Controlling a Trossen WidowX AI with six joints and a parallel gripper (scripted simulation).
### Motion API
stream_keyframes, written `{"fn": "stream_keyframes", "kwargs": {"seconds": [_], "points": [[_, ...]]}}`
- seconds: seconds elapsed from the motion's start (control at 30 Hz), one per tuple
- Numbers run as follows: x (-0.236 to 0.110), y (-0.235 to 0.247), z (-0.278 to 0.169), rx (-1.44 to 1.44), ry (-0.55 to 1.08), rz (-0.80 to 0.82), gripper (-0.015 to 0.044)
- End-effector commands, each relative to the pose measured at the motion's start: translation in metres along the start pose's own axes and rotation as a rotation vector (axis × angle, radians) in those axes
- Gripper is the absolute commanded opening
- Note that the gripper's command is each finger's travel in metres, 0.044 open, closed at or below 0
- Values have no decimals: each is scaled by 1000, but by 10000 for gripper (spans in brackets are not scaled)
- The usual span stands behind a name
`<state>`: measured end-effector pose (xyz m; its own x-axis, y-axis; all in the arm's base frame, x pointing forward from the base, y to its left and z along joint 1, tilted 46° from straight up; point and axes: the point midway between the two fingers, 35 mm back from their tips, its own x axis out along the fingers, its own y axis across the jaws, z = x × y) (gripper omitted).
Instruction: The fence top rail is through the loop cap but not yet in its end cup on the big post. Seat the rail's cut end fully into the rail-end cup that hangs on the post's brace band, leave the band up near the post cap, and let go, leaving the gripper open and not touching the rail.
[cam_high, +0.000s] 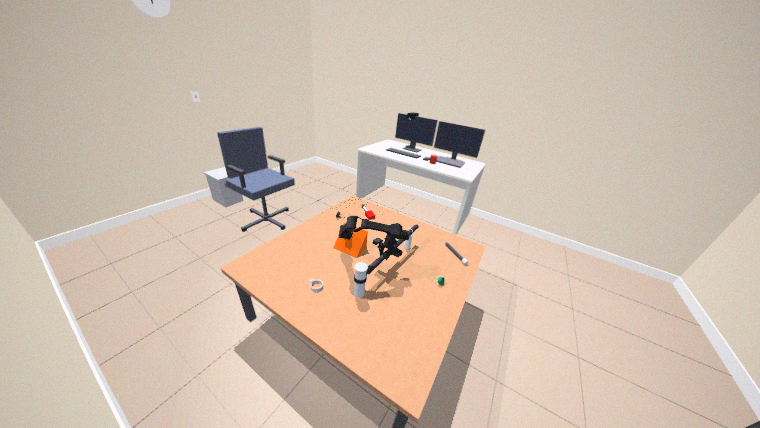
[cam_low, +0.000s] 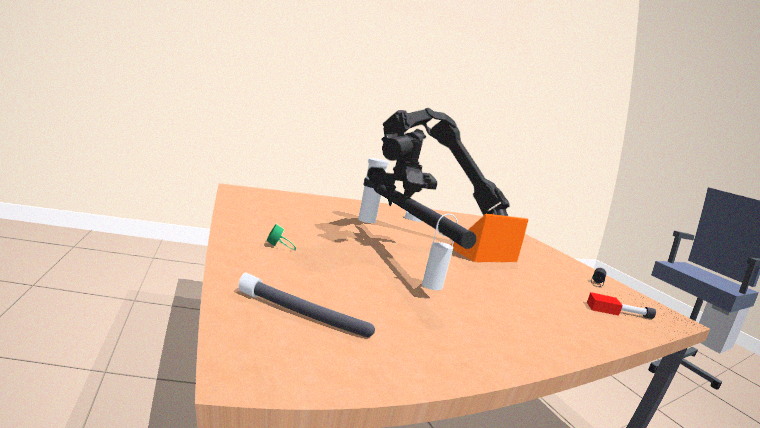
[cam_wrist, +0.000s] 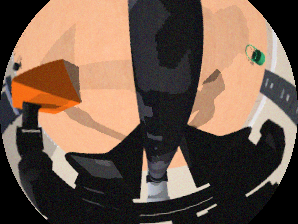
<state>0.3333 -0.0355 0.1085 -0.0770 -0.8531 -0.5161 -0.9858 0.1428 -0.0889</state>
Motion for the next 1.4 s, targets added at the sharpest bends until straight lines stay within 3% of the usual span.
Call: {"fn": "stream_keyframes", "kwargs": {"seconds": [0.0, 1.37], "points": [[-1, 0, -1, 2, 0, -3, 0], [-2, -5, -25, 2, 1, -3, 0]]}}
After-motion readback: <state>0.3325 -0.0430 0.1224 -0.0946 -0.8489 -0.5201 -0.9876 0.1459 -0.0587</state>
